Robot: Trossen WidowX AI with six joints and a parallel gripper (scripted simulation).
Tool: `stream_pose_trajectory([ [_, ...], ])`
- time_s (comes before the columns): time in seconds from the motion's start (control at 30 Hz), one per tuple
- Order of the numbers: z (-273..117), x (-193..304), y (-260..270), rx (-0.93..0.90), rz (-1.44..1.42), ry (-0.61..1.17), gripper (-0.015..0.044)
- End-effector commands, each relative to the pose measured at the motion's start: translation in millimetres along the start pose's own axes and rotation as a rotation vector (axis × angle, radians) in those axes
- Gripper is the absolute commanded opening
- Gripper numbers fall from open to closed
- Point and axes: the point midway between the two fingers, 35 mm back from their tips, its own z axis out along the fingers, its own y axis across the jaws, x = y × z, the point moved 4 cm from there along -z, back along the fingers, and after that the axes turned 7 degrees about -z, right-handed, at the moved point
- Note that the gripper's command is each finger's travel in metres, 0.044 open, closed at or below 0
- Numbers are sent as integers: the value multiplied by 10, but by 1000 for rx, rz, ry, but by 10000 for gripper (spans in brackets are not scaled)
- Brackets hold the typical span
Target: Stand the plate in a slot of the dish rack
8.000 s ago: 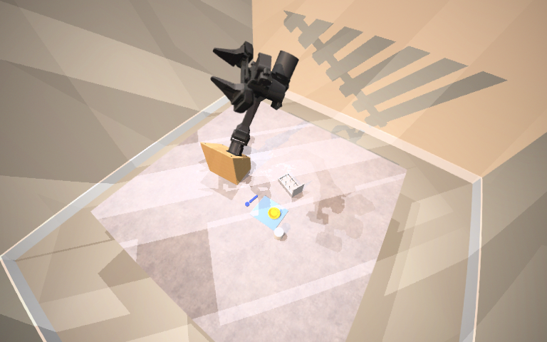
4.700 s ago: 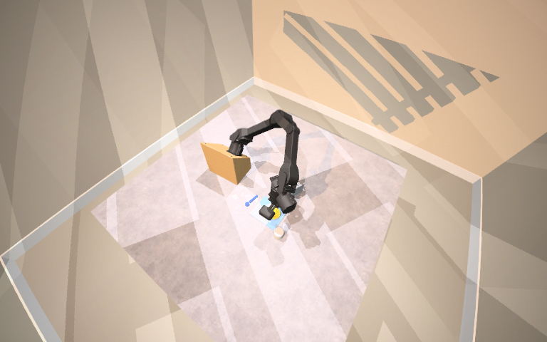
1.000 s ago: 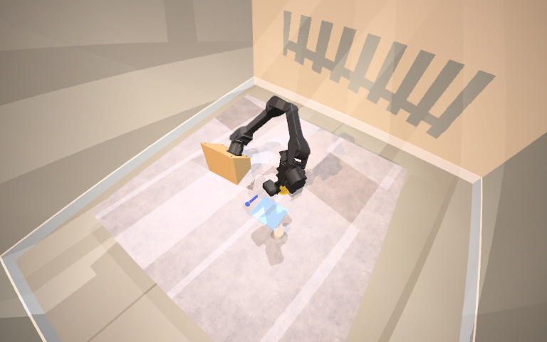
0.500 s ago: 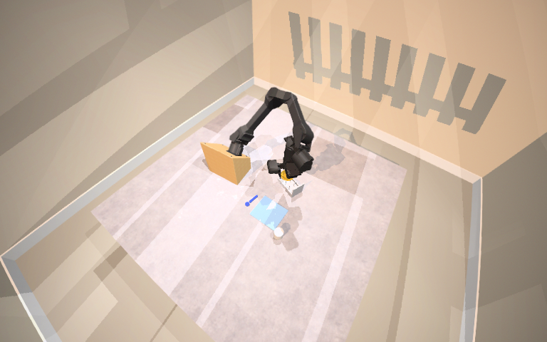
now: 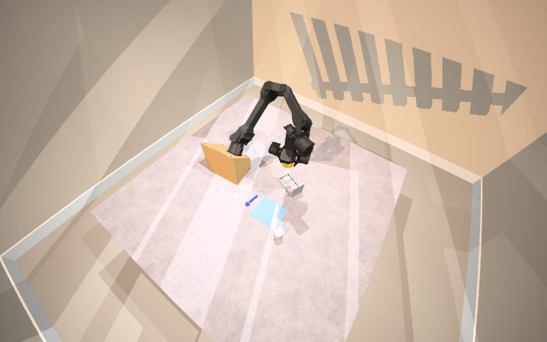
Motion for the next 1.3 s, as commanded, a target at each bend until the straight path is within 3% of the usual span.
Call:
stream_pose_trajectory([
  [0.0,18,184,-66,-1,144,10,0],
  [0.5,100,751,-347,6,630,31,0],
  [0.77,126,749,-356,14,626,16,0],
  [1.27,616,583,-449,133,389,-310,0],
])
